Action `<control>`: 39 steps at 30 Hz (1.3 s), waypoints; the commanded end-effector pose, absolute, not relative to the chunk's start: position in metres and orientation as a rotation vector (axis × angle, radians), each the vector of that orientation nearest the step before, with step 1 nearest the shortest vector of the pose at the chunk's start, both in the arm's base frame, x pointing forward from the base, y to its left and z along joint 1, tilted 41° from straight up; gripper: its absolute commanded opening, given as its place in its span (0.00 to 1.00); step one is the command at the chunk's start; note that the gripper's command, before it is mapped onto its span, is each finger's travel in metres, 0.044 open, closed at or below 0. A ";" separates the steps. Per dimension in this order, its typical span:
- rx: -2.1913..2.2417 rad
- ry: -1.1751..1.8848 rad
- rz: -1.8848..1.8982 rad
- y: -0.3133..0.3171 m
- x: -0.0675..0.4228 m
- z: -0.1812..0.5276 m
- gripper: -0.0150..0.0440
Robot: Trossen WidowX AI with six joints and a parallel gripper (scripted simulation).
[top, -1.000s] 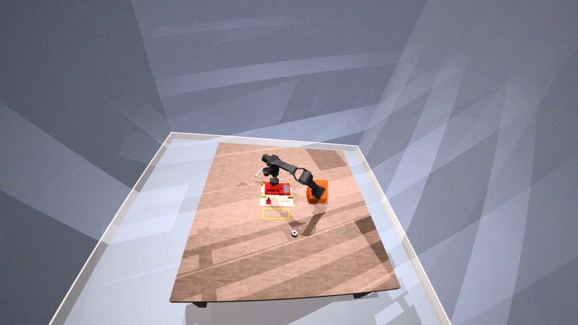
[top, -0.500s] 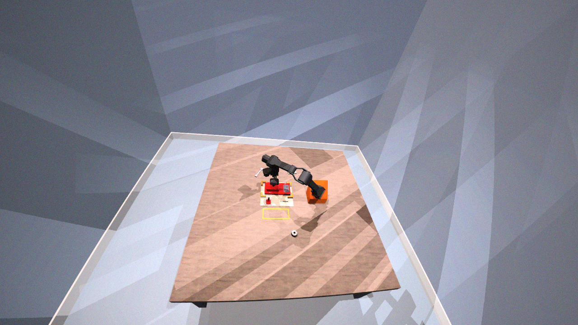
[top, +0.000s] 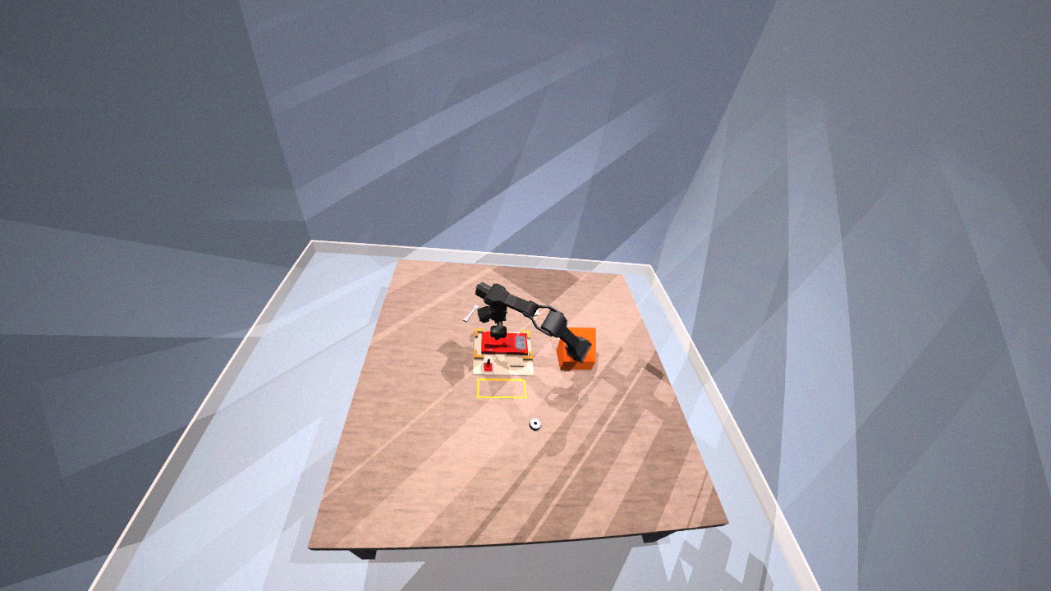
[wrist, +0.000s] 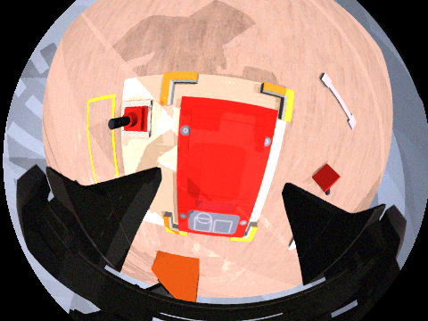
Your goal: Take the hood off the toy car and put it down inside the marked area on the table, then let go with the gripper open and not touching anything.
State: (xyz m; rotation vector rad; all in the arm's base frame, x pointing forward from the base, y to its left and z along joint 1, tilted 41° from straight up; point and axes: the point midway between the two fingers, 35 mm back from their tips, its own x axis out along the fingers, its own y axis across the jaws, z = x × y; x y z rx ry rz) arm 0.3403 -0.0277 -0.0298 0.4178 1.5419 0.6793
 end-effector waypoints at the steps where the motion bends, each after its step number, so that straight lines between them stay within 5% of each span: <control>1: 0.428 1.548 0.680 -0.025 0.339 -0.034 1.00; 39: 0.429 1.548 0.680 -0.011 0.337 -0.051 1.00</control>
